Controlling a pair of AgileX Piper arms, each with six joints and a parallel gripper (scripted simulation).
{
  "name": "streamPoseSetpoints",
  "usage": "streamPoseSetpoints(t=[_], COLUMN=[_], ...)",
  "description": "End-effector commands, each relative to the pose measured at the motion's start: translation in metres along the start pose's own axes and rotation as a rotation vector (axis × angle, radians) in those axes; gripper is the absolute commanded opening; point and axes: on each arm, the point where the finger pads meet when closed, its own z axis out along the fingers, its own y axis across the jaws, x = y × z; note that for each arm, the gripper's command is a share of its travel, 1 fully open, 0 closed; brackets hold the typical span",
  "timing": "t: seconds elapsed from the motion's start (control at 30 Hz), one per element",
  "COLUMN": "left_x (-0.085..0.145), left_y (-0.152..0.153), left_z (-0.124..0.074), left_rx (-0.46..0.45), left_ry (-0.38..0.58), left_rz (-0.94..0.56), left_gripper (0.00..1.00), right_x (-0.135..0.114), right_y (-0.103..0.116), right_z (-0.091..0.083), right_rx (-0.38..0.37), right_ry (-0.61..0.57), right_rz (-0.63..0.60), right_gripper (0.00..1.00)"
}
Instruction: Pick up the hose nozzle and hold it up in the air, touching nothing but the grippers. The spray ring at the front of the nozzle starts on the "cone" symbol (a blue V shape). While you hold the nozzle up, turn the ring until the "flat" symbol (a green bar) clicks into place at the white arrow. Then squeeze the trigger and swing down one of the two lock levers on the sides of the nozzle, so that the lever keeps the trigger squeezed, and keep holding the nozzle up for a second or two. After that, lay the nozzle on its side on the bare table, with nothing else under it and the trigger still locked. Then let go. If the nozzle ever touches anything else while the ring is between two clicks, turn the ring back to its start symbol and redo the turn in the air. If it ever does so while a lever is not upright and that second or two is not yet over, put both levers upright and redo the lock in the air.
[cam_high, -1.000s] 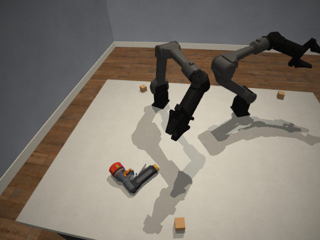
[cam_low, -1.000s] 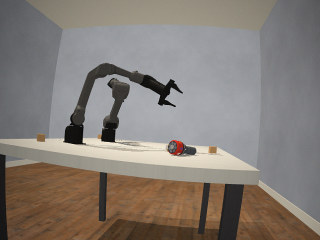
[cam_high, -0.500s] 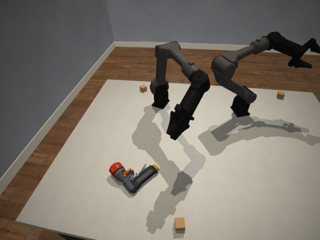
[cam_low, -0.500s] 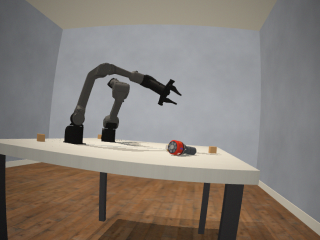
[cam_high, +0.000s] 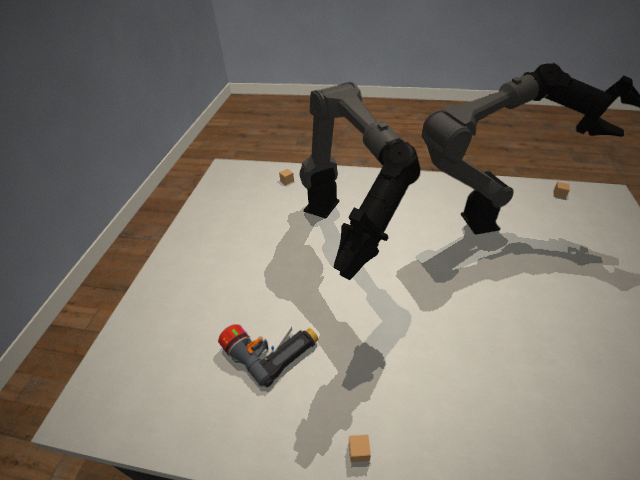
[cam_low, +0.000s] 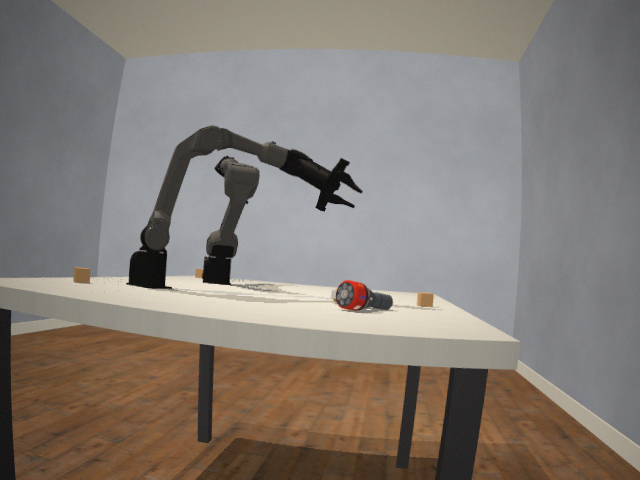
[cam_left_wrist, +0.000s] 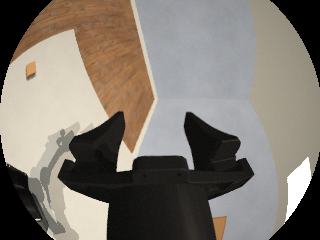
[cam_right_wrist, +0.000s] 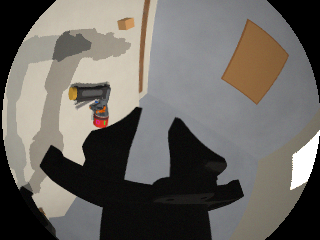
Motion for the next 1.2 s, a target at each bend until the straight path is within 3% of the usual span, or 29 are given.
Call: streamPoseSetpoints(t=[0.0,0.2,0.67,0.73,1.17], left_x=[0.001,0.011,0.092,0.092,0.187], left_y=[-0.001,-0.008,-0.036,-0.036,-0.046], left_z=[0.002,0.012,0.065,0.065,0.088], left_rx=[-0.002,-0.012,-0.034,-0.034,-0.003], left_ry=[0.010,0.082,0.438,0.438,0.699], left_rz=[0.008,0.050,0.311,0.311,0.536], left_gripper=[1.00,1.00,1.00,1.00,1.00], right_x=[0.004,0.017,0.083,0.083,0.126], right_y=[-0.002,0.001,0.015,0.015,0.028], right_z=[0.000,0.004,0.015,0.015,0.015], right_rx=[-0.003,-0.034,-0.172,-0.172,-0.253], right_ry=[0.001,0.012,0.066,0.066,0.101], right_rz=[0.011,0.042,0.229,0.229,0.380], right_gripper=[0.50,0.50,0.50,0.50,0.50])
